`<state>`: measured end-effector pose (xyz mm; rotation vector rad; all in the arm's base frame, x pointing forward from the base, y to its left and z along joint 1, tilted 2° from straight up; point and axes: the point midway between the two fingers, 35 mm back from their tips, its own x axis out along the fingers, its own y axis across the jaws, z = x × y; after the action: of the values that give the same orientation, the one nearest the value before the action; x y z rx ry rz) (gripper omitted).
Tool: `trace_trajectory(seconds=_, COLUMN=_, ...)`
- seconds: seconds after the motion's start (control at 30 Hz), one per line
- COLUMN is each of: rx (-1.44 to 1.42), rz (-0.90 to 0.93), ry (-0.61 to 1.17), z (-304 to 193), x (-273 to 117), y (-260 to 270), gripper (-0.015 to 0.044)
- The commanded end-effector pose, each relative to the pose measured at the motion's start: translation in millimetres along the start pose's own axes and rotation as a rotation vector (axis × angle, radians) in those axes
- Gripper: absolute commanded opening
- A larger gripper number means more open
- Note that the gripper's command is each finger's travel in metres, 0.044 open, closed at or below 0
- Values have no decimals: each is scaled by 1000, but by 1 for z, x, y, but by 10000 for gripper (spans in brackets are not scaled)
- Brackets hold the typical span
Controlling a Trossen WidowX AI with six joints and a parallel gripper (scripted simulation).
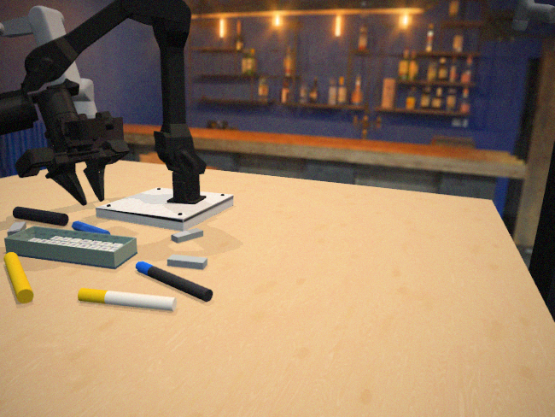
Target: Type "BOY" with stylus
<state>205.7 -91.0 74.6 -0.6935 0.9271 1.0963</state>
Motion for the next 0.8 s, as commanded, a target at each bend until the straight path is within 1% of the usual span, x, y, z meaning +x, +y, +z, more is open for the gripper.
trace_trajectory(seconds=0.0, rx=-2, rz=0, ry=-7, z=-1, x=4, y=0, gripper=150)
trace_trajectory(seconds=0.77, rx=-2, rz=1, ry=-7, z=-12, x=21, y=1, gripper=150)
